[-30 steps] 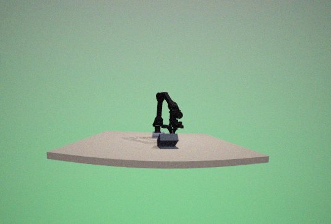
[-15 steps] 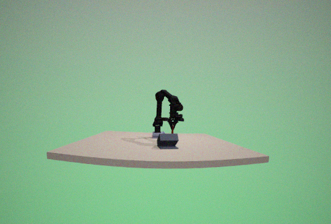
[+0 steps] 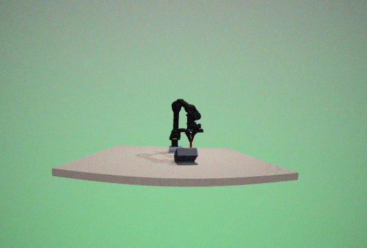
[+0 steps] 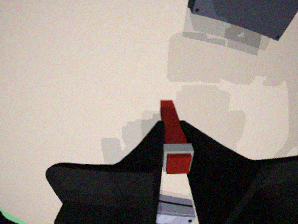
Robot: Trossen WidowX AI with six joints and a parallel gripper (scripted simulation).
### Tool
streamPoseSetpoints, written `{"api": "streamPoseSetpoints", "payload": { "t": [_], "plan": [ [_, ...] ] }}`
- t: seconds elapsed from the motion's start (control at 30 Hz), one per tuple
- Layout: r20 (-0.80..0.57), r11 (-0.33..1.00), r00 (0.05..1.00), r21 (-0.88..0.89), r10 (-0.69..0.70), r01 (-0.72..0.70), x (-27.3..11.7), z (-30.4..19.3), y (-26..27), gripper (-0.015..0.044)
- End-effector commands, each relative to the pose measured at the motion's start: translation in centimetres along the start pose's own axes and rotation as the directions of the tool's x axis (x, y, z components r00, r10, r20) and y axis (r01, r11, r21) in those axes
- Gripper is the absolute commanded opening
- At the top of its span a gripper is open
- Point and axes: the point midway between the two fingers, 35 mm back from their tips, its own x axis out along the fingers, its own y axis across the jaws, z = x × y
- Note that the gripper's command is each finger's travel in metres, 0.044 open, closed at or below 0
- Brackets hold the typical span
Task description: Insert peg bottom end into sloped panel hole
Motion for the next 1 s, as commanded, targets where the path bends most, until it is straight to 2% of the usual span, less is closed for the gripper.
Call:
{"api": "streamPoseSetpoints", "payload": {
  "t": [0.0,0.97],
  "plan": [
    [0.040,1.000,0.999,0.009,0.007,-0.007,-0.2,0.5,-0.5,0.0000],
    [0.324,0.996,0.946,0.090,-0.027,-0.002,-2.0,3.8,-5.2,0.0000]
  ]
}}
